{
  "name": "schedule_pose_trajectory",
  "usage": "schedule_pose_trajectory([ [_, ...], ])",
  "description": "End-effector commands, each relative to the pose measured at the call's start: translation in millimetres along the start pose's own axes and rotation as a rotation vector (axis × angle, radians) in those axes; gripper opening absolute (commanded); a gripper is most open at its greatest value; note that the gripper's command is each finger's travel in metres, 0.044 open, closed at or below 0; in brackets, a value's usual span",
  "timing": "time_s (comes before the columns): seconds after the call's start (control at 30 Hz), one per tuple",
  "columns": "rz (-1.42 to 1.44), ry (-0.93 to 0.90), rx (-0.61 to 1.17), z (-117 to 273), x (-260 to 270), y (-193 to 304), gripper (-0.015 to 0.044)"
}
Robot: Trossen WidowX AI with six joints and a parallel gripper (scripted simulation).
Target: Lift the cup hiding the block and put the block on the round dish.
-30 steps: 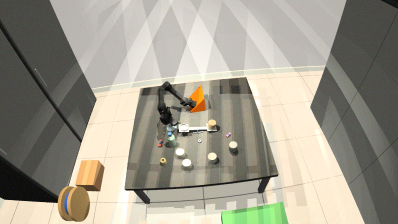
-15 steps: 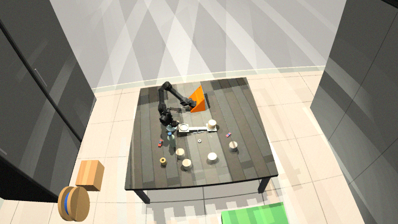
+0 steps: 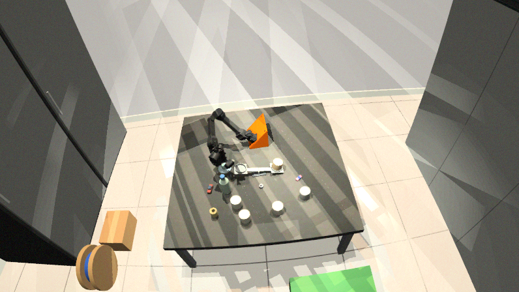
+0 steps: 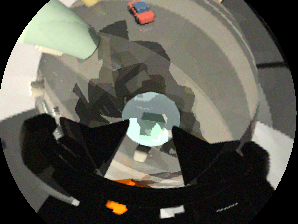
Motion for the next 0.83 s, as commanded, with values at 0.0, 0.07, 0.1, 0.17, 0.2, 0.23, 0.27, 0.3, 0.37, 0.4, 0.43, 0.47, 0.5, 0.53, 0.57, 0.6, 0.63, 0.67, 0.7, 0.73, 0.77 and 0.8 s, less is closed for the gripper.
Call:
schedule_pose_trajectory([
  [0.0, -0.006, -0.001, -0.003, 1, 0, 0, 0.042],
  [0.07, -0.028, -0.017, -0.026, 5, 1, -2, 0.044],
  [0.1, -0.046, -0.029, -0.043, 8, 1, -3, 0.044],
  [0.17, -0.072, -0.05, -0.067, 13, 2, -5, 0.044],
  [0.2, -0.069, -0.049, -0.064, 15, 3, -5, 0.044],
  [0.23, -0.066, -0.048, -0.06, 17, 3, -5, 0.044],
  [0.27, -0.063, -0.047, -0.056, 18, 3, -4, 0.044],
  [0.3, -0.06, -0.046, -0.053, 20, 3, -4, 0.044],
  [0.37, -0.042, -0.038, -0.032, 30, 3, -3, 0.044],
  [0.4, -0.024, -0.027, -0.015, 40, 3, -2, 0.044],
  [0.43, -0.007, -0.016, -0.002, 49, 2, 0, 0.044],
  [0.47, 0.003, -0.008, 0.005, 54, 2, 1, 0.044],
  [0.5, 0.006, -0.005, 0.007, 56, 1, 1, 0.044],
  [0.53, 0.006, -0.005, 0.007, 56, 1, 1, 0.044],
  [0.57, 0.006, -0.005, 0.007, 56, 1, 1, 0.044],
  [0.6, 0.006, -0.005, 0.007, 56, 1, 1, 0.044],
  [0.63, 0.007, -0.006, 0.007, 58, 1, 1, 0.044],
  [0.67, 0.008, -0.009, 0.006, 64, 2, 1, 0.044],
  [0.7, 0.01, -0.012, 0.006, 73, 2, 0, 0.044],
  [0.73, 0.01, -0.015, 0.006, 85, 3, 0, 0.044],
  [0.77, 0.008, -0.017, 0.006, 94, 3, 1, 0.044],
  [0.8, 0.007, -0.017, 0.006, 99, 3, 1, 0.044],
])
Point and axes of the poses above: the point midway between the two fingers, 35 mm back from their tips, its own z axis back along the fingers, its own x axis across the jaws, y = z × x, the point moved 8 cm from there along z, back along the fingers, and after that the axes turned 12 degrees about z, right-handed, at the moved point
